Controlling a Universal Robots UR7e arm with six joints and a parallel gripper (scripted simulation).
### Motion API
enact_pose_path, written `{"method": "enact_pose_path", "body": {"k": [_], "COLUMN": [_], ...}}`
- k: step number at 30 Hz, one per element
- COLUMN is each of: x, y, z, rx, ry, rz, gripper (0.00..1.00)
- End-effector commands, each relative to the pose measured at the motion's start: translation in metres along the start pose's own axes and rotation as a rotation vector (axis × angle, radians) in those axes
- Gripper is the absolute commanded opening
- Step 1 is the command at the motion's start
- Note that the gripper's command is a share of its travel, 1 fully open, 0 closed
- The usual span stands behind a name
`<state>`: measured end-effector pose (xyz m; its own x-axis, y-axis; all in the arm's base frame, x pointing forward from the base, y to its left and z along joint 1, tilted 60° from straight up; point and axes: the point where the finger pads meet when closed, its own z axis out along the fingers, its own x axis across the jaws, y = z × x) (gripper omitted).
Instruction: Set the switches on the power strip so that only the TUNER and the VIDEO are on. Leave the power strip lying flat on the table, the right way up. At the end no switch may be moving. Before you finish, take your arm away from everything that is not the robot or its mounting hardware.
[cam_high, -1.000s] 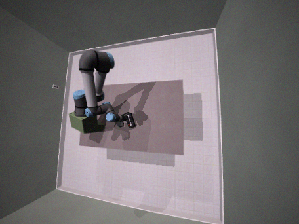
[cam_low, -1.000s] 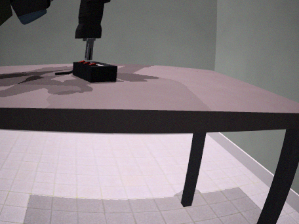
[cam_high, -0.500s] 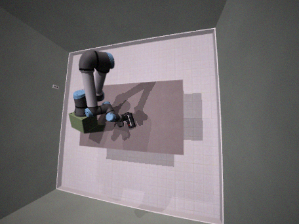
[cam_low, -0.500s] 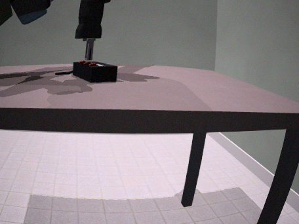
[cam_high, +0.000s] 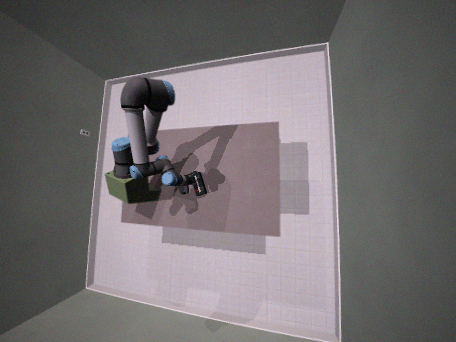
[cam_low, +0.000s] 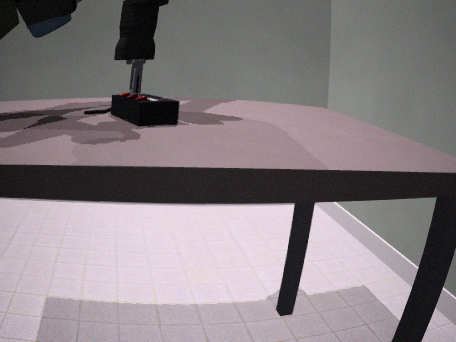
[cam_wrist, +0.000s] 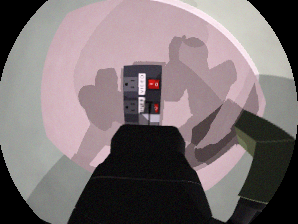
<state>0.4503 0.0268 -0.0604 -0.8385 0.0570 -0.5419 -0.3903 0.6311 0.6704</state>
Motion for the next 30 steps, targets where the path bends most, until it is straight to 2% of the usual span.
{"method": "enact_pose_path", "body": {"k": [1, 30], "x": [-0.0002, -0.0002], "y": [-0.0003, -0.0003], "z": [0.0013, 0.0055], "rx": [0.001, 0.001], "ry": [-0.001, -0.001], "rz": [0.0, 0.0], "gripper": [0.0, 0.0]}}
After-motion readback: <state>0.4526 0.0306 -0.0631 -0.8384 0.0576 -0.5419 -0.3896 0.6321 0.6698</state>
